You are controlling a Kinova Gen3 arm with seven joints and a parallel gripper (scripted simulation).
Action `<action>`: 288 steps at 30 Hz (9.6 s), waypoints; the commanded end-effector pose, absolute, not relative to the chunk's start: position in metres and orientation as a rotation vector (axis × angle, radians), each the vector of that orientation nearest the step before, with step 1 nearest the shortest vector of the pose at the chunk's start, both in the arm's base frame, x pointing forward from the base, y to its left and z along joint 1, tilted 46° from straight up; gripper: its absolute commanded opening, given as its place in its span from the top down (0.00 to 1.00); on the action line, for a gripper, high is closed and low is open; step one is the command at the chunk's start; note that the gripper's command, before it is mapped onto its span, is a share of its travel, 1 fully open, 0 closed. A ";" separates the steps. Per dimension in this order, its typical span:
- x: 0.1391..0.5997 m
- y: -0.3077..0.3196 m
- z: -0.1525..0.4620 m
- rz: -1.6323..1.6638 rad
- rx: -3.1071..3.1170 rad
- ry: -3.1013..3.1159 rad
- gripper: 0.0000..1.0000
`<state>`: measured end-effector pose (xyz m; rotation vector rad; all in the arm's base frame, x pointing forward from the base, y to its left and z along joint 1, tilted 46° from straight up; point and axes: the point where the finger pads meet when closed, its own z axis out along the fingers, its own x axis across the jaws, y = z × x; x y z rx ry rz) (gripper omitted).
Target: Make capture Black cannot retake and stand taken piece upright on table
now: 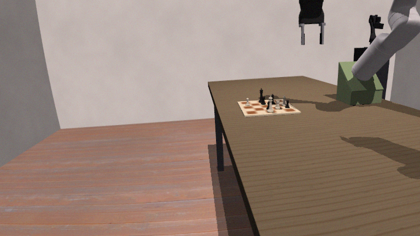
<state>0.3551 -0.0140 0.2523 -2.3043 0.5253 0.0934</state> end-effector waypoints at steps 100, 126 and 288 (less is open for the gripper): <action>0.495 0.102 0.079 -0.309 -0.587 -3.002 0.00; 0.509 0.118 0.073 -0.268 -0.246 -3.097 0.00; 0.357 -0.039 0.047 -0.961 -1.595 -2.001 0.00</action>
